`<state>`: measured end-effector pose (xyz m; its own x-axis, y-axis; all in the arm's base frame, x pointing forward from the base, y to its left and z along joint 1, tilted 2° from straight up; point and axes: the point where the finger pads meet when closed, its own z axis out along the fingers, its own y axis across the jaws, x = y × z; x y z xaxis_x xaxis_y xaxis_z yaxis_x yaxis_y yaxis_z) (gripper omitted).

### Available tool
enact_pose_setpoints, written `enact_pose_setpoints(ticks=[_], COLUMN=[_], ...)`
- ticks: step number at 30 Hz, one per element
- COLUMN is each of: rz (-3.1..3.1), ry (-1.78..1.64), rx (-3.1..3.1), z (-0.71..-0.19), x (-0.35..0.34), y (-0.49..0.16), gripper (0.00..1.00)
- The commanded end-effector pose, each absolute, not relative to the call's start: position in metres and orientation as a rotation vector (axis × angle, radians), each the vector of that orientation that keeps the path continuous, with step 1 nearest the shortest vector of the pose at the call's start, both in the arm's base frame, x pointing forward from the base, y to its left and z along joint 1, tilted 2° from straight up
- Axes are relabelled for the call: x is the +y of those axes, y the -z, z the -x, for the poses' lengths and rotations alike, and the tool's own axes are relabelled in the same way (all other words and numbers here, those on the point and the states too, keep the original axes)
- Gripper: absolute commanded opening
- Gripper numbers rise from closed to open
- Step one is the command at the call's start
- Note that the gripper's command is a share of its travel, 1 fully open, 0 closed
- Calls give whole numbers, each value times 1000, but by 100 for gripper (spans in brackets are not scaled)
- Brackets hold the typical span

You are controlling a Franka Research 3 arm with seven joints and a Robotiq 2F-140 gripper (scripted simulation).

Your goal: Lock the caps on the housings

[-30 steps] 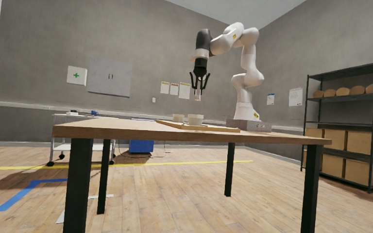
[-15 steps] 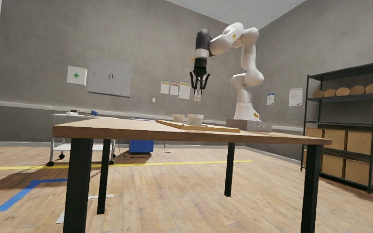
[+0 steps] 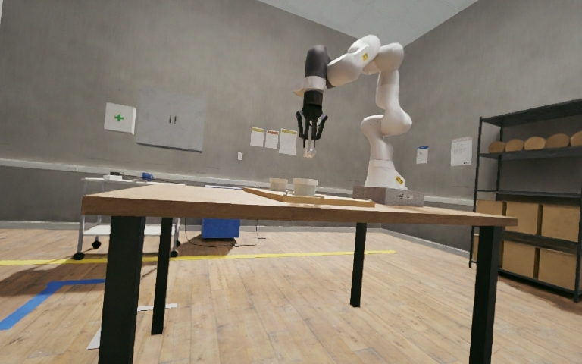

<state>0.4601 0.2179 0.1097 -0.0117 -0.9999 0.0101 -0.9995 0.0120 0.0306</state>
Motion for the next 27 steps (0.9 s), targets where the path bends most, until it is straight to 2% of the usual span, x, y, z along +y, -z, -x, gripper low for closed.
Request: enact_pose_setpoints(ticks=[1,15,27], rz=[-2375,-2619,-2639], ry=[34,38,32], rx=[-2027,-1706,-1667], z=[-462,-462,-462], x=[218,218,218], y=[-113,-113,-112], gripper=[10,10,10])
